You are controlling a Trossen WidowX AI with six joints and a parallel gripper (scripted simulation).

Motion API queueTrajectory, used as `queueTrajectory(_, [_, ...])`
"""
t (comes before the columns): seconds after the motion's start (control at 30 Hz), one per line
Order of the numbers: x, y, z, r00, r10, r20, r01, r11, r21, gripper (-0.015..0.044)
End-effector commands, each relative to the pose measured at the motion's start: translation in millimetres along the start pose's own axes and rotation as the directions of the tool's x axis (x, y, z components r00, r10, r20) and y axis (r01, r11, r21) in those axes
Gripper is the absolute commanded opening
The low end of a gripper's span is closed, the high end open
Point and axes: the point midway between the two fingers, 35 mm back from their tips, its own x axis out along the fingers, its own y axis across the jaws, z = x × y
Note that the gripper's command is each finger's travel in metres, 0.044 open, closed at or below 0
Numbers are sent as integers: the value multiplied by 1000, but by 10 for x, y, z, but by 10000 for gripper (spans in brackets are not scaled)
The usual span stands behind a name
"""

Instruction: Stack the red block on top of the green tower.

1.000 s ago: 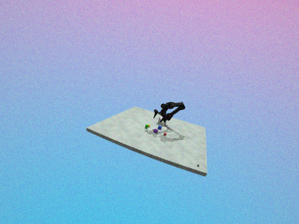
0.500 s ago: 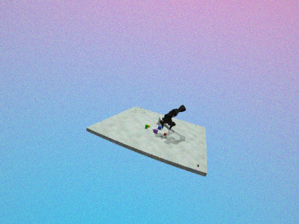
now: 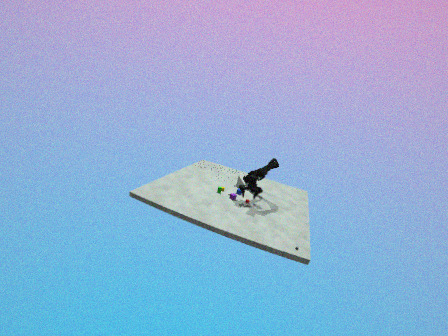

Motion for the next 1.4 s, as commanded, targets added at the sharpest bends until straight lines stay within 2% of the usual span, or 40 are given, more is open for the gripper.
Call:
queueTrajectory(0.0, [48, 2, -8, 1000, 3, 1, -3, 1000, 6, 440])
queueTrajectory(0.6, [330, 5, -10, 1000, 4, 2, -4, 1000, 6, 440])
queueTrajectory(1.17, [336, 5, -12, 1000, 4, 2, -4, 1000, 6, 440])
queueTrajectory(1.37, [336, 5, -12, 1000, 4, 2, -4, 1000, 6, 282])
